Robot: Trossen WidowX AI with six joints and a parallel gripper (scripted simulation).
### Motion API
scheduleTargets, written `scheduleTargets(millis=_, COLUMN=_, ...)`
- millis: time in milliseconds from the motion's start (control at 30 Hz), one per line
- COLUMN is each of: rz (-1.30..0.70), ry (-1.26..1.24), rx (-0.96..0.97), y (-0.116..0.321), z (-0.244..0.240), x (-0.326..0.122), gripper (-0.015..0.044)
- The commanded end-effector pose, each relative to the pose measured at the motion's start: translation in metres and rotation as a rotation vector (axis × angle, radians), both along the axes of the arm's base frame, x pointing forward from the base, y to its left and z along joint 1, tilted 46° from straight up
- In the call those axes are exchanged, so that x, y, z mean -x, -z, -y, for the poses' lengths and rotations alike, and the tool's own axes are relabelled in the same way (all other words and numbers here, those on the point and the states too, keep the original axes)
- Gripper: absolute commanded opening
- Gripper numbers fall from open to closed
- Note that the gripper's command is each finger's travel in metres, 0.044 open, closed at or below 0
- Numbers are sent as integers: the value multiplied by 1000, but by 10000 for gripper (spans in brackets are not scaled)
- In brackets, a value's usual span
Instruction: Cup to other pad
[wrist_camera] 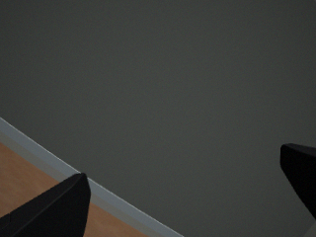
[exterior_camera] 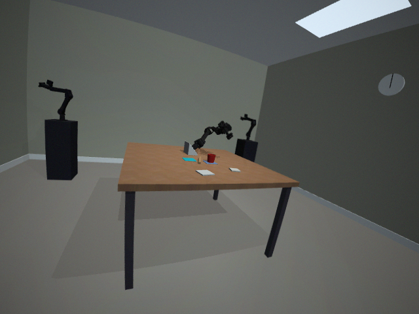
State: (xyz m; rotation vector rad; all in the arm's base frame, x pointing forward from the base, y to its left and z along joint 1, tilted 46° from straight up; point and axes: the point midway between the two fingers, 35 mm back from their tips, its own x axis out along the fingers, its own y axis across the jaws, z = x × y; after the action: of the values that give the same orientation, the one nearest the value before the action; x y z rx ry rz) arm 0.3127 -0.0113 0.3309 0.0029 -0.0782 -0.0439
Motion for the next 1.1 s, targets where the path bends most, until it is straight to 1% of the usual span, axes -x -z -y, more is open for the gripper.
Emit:
scheduleTargets(millis=0, rz=-14, ry=-4, rx=-8, y=2, z=0, x=-2, gripper=374)
scheduleTargets(millis=33, rz=-57, ry=-16, rx=-33, y=10, z=-1, x=-7, gripper=348)
scheduleTargets(millis=100, rz=-220, ry=-52, rx=-136, y=39, z=-3, x=-23, gripper=295)
scheduleTargets(millis=267, rz=-673, ry=-71, rx=-484, y=119, z=-7, x=-41, gripper=164)
scheduleTargets(millis=300, rz=-763, ry=-60, rx=-563, y=134, z=-8, x=-41, gripper=148)
scheduleTargets(millis=433, rz=-1113, ry=36, rx=-905, y=182, z=-13, x=-29, gripper=148)
scheduleTargets(millis=533, rz=-1362, ry=165, rx=-1180, y=206, z=-19, x=-14, gripper=148)
scheduleTargets(millis=633, rz=-1593, ry=347, rx=-1464, y=220, z=-24, x=0, gripper=148)
scheduleTargets(millis=767, rz=-1798, ry=584, rx=-1746, y=227, z=-26, x=6, gripper=148)
scheduleTargets(millis=833, rz=-1829, ry=628, rx=-1792, y=227, z=-26, x=6, gripper=148)
scheduleTargets(millis=1067, rz=-1829, ry=628, rx=-1792, y=227, z=-26, x=8, gripper=148)
